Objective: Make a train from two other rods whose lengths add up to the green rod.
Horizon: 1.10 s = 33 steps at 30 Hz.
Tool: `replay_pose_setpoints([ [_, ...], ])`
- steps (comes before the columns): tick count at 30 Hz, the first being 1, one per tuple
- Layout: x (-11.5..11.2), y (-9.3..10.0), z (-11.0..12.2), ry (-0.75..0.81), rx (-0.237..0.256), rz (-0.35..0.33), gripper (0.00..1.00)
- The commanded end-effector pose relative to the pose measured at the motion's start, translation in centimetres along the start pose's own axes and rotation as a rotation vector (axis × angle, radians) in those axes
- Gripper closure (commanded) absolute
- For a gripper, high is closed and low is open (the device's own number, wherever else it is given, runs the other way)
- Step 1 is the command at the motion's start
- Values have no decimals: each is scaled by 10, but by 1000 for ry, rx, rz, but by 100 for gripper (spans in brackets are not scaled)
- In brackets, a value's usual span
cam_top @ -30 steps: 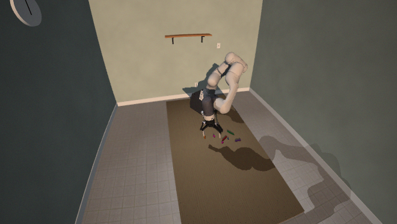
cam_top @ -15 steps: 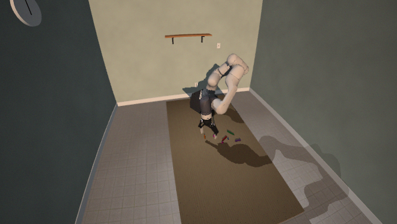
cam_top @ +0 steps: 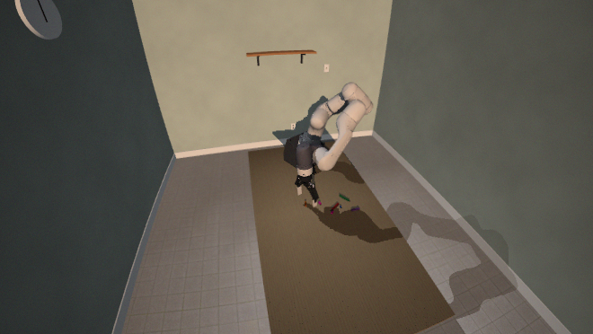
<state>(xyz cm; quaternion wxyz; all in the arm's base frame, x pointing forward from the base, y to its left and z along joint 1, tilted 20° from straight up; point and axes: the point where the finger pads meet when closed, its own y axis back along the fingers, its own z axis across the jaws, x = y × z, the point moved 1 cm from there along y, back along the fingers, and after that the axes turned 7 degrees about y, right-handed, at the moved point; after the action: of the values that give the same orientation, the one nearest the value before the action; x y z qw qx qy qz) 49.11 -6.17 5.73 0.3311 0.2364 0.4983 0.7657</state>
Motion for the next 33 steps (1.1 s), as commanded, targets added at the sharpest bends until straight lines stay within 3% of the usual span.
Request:
replay_pose_setpoints([
  [1,-2,-2,-11,-165,15,-21,0],
  [16,4,-8,-52,-414,46,-62,0],
  [33,4,-8,-55,-432,49,-65,0],
])
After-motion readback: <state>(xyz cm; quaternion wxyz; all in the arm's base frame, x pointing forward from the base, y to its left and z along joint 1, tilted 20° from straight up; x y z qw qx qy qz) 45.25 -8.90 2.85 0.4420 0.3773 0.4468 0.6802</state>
